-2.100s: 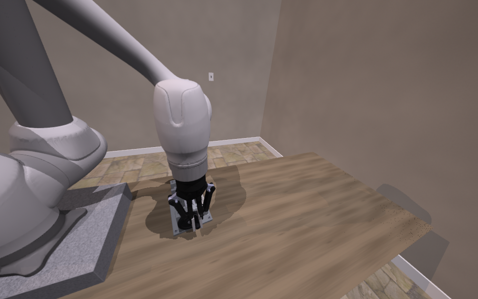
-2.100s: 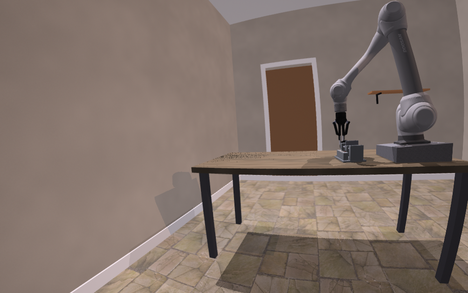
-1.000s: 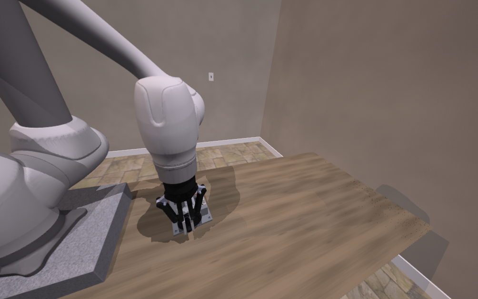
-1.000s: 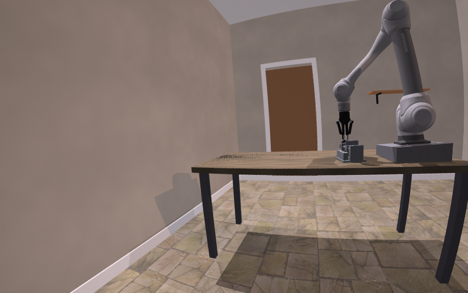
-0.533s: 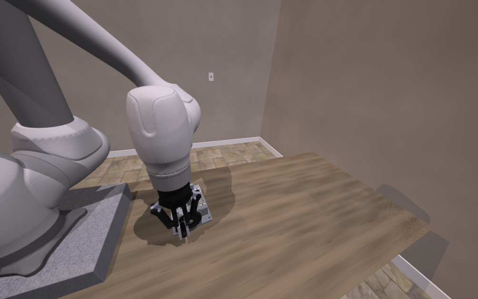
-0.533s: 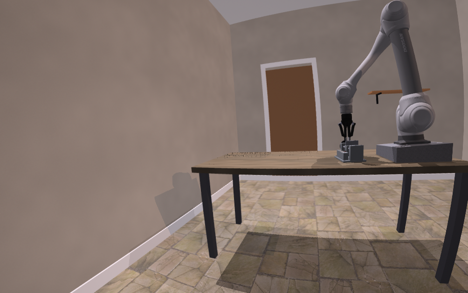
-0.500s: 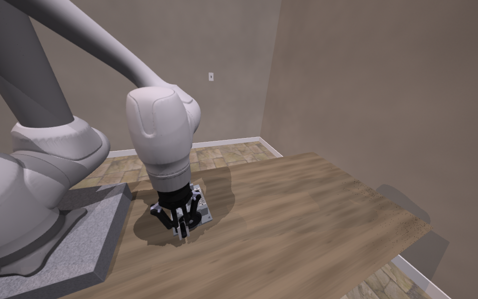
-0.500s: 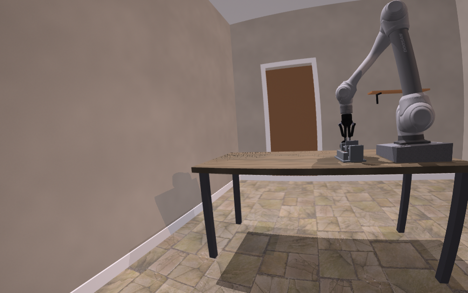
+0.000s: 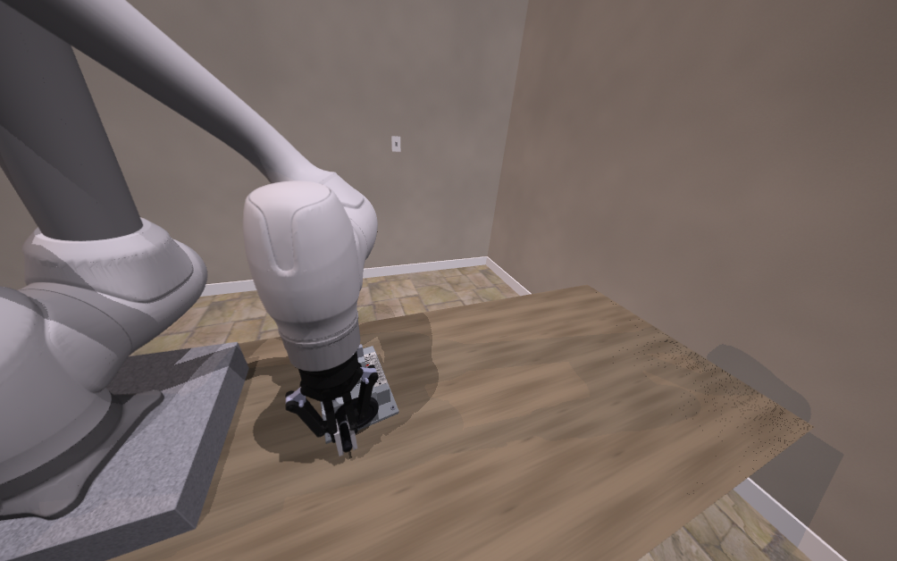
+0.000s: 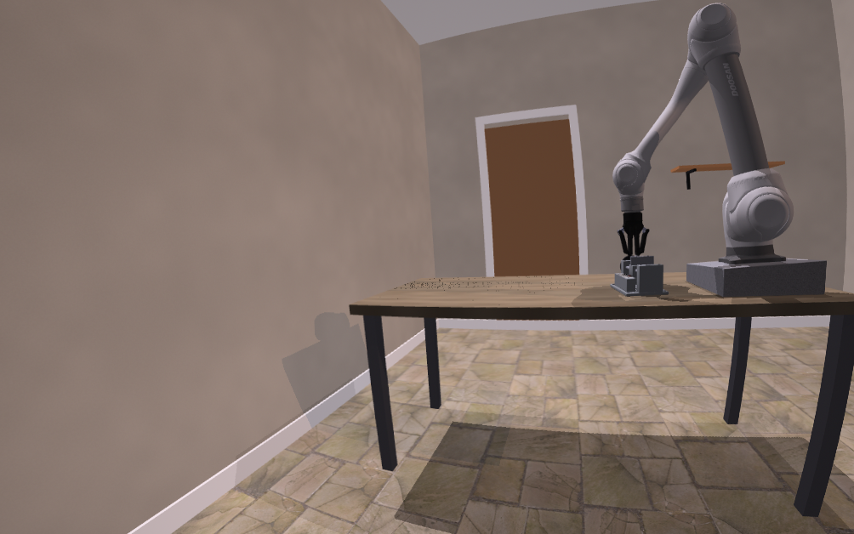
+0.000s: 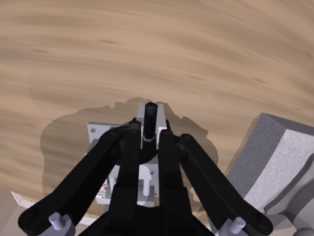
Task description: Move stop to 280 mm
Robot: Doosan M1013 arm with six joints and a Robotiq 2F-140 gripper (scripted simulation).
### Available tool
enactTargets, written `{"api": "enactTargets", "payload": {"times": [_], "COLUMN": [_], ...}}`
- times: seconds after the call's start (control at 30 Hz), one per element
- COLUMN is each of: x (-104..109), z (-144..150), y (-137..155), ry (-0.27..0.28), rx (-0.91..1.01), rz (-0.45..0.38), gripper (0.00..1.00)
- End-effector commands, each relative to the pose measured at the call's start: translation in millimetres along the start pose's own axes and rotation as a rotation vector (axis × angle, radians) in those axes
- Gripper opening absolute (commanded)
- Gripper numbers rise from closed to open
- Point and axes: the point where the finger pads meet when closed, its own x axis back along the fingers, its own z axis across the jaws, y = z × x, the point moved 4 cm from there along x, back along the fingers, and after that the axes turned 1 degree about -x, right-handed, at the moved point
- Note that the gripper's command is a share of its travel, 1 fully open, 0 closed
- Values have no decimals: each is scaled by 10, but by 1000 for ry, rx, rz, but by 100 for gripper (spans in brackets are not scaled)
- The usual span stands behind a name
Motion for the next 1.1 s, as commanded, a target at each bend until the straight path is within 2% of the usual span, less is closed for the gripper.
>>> {"api": "enactTargets", "payload": {"times": [0.0,0.7,1.07], "x": [-41,-184,-80], "z": [-19,-261,-482], "y": [1,5,9], "ry": [-1,-1,-1], "rx": [0,0,0], "rz": [0,0,0], "gripper": [4,4,4]}}
